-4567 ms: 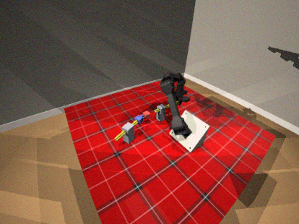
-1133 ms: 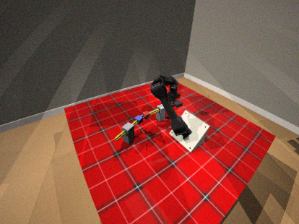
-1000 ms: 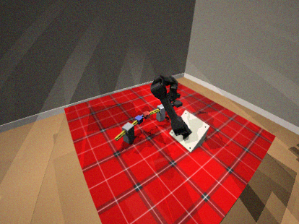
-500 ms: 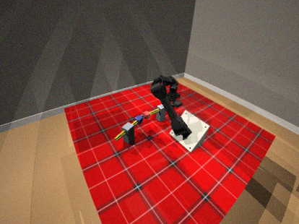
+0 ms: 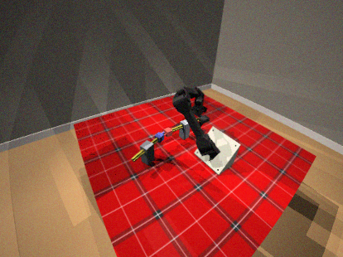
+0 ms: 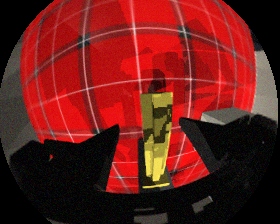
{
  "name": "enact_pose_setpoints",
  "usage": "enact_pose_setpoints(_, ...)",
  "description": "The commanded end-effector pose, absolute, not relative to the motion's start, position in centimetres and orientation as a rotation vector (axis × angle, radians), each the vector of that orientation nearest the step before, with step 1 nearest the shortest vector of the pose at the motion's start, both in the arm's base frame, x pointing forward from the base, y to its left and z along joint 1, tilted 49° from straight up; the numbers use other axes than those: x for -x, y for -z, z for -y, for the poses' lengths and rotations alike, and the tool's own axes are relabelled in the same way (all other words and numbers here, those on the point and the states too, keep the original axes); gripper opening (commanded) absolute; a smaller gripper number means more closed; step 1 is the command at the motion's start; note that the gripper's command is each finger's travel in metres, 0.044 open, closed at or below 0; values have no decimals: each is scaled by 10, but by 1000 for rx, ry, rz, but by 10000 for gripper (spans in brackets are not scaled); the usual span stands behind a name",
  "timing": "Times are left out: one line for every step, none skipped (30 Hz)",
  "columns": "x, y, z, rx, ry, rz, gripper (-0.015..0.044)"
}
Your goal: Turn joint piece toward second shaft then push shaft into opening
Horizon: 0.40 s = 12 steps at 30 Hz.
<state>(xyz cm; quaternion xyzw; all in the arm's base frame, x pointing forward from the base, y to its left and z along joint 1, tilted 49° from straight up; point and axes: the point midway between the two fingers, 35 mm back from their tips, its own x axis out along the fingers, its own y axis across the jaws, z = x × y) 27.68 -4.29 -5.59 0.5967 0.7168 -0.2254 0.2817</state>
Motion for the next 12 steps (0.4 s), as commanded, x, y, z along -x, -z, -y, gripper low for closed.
enact_pose_setpoints(-277, 56, 43, -1598, 602, -1921, 440)
enact_pose_setpoints(-277, 56, 43, -1598, 602, -1921, 440)
enact_pose_setpoints(-277, 56, 43, -1598, 602, -1921, 440)
enact_pose_setpoints(-277, 56, 43, -1598, 602, -1921, 440)
enact_pose_setpoints(-277, 56, 43, -1598, 602, -1921, 440)
enact_pose_setpoints(-277, 56, 43, -1598, 602, -1921, 440)
enact_pose_setpoints(-277, 54, 45, -1598, 603, -1921, 440)
enact_pose_setpoints(-278, 50, 50, -1599, 603, -1921, 440)
enact_pose_setpoints(-279, 43, 57, -1601, 604, -1922, 440)
enact_pose_setpoints(-280, 38, 62, -1602, 605, -1923, 440)
enact_pose_setpoints(-280, 36, 64, -1603, 605, -1923, 440)
enact_pose_setpoints(-280, 36, 64, -1603, 605, -1923, 440)
